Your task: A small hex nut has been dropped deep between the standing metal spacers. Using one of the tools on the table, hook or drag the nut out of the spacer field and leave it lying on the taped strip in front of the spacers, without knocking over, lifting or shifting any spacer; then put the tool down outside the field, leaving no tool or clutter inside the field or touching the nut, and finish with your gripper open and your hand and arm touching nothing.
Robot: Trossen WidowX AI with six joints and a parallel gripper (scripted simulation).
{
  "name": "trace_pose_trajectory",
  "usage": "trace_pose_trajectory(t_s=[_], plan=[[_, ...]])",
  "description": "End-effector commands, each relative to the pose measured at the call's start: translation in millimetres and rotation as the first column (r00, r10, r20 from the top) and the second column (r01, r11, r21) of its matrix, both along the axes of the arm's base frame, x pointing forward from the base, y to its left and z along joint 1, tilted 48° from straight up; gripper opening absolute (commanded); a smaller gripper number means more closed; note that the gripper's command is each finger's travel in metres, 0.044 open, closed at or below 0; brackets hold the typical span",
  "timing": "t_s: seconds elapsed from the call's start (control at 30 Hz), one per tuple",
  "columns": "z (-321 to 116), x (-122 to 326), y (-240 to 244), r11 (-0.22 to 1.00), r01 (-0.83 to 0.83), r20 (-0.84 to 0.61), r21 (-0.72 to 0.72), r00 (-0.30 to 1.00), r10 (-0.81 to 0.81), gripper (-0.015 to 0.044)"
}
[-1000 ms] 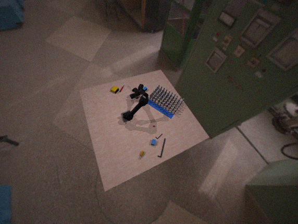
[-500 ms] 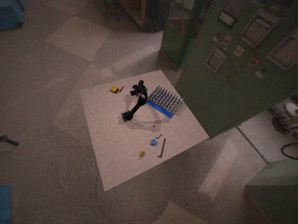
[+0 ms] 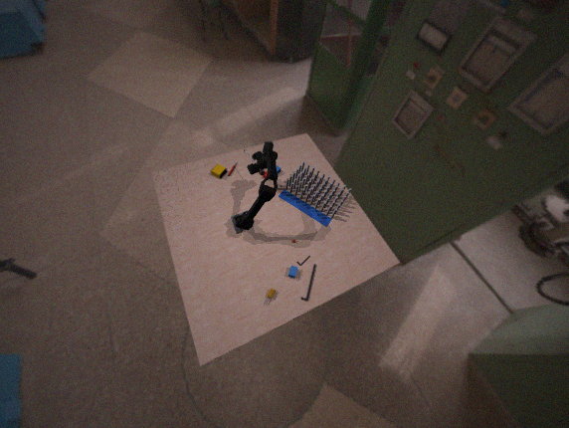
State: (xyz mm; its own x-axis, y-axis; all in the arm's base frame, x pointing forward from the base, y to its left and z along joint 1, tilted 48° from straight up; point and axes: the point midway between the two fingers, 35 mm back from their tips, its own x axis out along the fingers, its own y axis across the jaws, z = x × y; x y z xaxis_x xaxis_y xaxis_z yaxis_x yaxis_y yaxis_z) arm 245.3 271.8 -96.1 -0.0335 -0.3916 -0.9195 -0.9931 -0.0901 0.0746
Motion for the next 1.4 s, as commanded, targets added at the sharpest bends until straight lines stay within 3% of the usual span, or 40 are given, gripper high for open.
trace_pose_trajectory(t_s=[0.0,0.17,0.73,1.37], plan=[[16,-4,14,1.000,0.004,0.001,0.013,1.000,-0.004,0.0000],[20,-3,13,1.000,0.012,0.010,0.012,1.000,-0.013,0.0000],[102,18,-33,0.976,0.217,0.232,0.029,0.948,-0.218,0.0000],[181,23,-103,0.887,0.446,0.469,0.116,0.763,-0.445,0.0000]])
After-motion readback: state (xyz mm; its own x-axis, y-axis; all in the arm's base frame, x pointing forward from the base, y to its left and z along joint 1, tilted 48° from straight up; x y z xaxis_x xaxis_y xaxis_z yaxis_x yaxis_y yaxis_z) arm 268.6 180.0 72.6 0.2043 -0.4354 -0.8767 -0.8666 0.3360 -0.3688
